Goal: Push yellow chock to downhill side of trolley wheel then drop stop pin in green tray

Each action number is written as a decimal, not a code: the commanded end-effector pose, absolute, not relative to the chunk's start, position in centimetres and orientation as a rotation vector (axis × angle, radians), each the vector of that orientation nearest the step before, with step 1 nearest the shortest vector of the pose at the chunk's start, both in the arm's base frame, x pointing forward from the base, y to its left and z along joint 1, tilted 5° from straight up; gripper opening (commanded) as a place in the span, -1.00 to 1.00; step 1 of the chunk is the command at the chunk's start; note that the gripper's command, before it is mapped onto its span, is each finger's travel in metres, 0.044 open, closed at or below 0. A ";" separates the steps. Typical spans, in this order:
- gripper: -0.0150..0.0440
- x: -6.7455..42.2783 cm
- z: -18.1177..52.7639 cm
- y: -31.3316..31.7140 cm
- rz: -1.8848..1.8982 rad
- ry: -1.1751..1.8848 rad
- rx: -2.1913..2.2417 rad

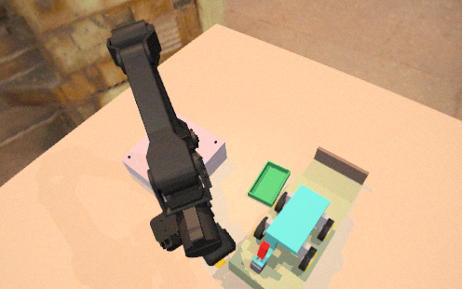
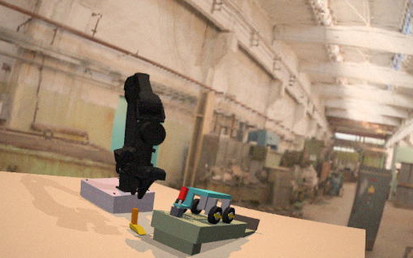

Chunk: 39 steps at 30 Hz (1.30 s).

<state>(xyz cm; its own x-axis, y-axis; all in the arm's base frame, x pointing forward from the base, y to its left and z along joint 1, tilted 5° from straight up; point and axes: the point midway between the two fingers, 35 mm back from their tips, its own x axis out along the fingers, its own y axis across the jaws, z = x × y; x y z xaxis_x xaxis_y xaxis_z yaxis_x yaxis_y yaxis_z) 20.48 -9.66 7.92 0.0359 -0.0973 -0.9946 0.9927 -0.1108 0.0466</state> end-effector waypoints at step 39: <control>0.15 20.5 1.8 -9.9 -1.304 1.063 1.242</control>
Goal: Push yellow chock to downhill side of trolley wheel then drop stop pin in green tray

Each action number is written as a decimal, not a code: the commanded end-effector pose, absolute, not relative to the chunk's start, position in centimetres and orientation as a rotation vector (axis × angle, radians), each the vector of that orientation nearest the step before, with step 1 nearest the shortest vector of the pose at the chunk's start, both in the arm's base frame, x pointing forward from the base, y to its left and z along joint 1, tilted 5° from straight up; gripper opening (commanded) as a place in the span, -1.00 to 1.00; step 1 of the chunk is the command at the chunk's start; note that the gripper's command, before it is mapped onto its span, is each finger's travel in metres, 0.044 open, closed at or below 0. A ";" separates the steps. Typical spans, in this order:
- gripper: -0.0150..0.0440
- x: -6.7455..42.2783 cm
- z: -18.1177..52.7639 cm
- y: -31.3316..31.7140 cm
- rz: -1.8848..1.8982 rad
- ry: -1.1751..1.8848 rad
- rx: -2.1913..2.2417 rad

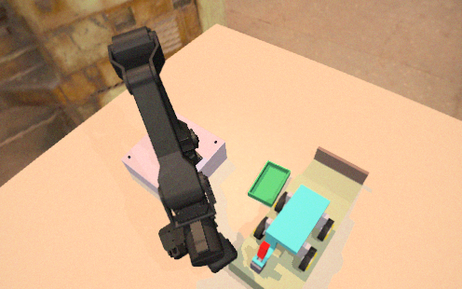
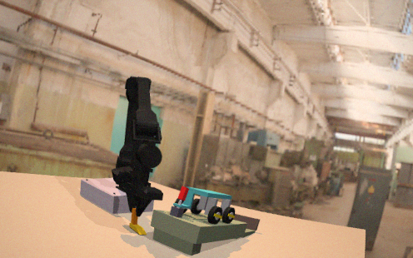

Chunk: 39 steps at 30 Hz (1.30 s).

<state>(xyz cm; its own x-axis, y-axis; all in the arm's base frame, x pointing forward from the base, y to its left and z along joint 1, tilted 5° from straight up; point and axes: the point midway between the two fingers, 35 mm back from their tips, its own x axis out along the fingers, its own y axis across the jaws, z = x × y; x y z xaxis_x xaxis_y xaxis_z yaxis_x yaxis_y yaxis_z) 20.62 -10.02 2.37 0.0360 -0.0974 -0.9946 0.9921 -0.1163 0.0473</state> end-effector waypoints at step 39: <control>-0.49 20.2 4.7 -9.8 -1.304 1.063 1.242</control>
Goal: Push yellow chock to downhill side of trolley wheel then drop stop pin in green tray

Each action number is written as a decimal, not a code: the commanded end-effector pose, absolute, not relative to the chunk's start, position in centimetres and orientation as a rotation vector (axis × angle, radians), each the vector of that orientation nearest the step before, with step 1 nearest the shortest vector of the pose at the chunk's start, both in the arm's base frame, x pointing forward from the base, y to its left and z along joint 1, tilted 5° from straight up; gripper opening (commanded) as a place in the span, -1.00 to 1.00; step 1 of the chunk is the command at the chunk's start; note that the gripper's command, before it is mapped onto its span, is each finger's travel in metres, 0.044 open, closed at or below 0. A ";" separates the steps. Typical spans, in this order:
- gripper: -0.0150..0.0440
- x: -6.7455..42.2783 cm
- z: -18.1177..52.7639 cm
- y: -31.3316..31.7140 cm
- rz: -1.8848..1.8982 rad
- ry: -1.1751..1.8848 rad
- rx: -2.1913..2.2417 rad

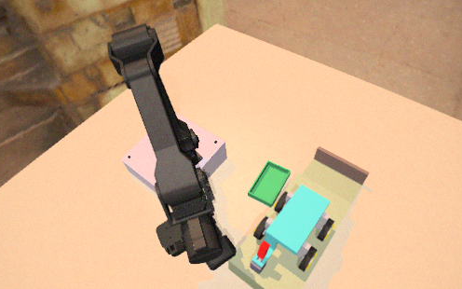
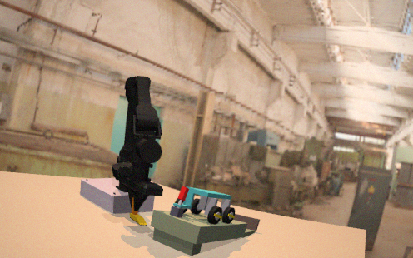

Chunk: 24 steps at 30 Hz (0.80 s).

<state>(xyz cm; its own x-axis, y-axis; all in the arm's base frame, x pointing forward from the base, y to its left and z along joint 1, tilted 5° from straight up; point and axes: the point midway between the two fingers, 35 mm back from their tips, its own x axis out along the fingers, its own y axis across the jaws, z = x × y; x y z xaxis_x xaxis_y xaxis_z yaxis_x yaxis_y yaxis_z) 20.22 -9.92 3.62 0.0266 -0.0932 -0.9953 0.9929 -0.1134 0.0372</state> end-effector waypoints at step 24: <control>-0.49 20.0 12.6 -9.1 -1.304 1.063 1.243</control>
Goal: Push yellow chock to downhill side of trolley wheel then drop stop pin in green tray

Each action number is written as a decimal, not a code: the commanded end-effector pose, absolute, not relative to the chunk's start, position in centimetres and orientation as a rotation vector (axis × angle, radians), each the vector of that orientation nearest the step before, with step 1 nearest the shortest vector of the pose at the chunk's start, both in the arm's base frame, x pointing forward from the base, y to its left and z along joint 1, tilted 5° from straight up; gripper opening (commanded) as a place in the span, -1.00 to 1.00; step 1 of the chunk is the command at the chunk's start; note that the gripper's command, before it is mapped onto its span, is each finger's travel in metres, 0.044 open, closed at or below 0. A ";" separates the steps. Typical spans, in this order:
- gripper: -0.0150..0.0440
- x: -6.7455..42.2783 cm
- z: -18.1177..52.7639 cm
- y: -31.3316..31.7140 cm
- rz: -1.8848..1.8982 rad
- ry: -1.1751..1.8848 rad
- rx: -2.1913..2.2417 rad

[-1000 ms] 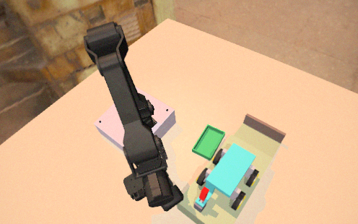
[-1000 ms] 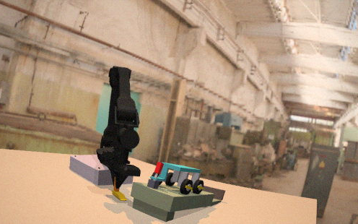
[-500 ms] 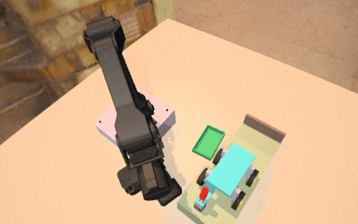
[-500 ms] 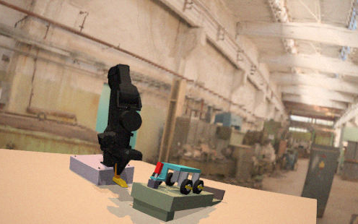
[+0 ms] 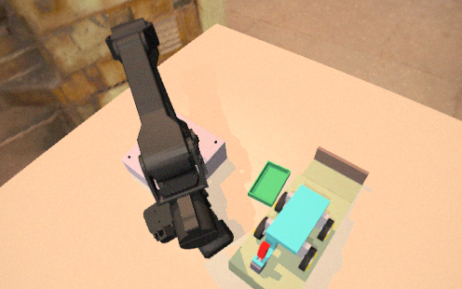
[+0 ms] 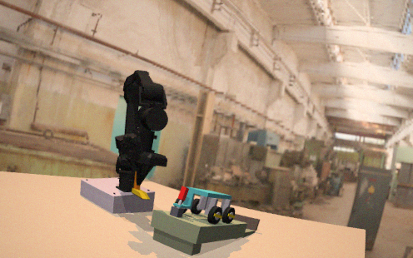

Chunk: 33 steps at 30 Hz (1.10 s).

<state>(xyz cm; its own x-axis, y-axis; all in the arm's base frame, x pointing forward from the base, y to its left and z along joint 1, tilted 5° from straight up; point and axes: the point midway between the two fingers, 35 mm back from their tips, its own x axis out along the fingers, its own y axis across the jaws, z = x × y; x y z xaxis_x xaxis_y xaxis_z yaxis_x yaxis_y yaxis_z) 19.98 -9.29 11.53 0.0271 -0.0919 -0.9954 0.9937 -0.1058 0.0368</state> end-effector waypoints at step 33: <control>-0.49 20.1 15.2 -8.7 -0.887 1.321 0.790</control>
